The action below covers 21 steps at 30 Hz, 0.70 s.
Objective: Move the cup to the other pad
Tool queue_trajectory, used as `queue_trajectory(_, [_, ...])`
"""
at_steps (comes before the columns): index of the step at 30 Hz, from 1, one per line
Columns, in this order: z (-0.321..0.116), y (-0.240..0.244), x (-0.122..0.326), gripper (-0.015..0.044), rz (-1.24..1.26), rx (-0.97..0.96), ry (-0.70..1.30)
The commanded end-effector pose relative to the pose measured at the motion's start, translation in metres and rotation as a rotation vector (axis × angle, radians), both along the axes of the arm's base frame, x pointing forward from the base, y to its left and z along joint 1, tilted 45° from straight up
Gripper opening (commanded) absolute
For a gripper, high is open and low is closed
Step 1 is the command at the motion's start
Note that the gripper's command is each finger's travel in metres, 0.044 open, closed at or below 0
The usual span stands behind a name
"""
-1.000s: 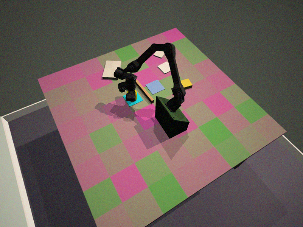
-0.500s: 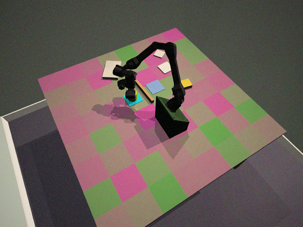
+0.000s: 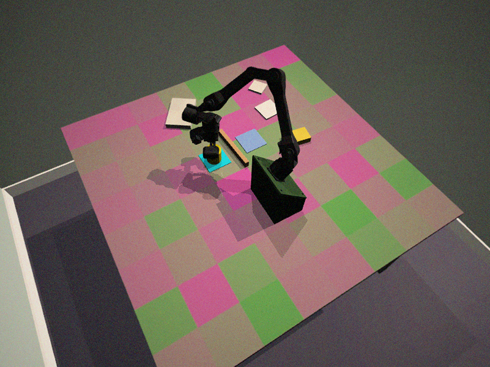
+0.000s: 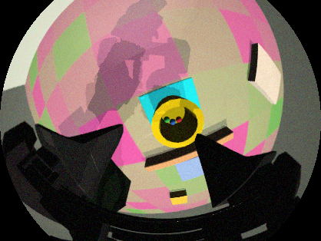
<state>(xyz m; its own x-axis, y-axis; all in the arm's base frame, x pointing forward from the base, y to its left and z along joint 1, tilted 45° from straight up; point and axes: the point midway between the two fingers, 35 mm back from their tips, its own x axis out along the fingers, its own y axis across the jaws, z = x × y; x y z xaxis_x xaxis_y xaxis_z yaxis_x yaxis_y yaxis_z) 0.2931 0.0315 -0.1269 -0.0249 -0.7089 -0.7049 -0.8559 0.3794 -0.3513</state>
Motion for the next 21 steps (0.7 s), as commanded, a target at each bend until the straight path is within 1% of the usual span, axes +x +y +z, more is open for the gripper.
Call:
queue_trajectory(1, [0.011, 0.013, 0.002, 0.0440, -0.004, 0.010, -0.008])
queue_trajectory(9, [0.040, 0.041, 0.003, 0.0440, -0.010, 0.014, -0.009])
queue_trajectory(21, [0.037, 0.040, 0.006, 0.0440, 0.002, 0.012, -0.012])
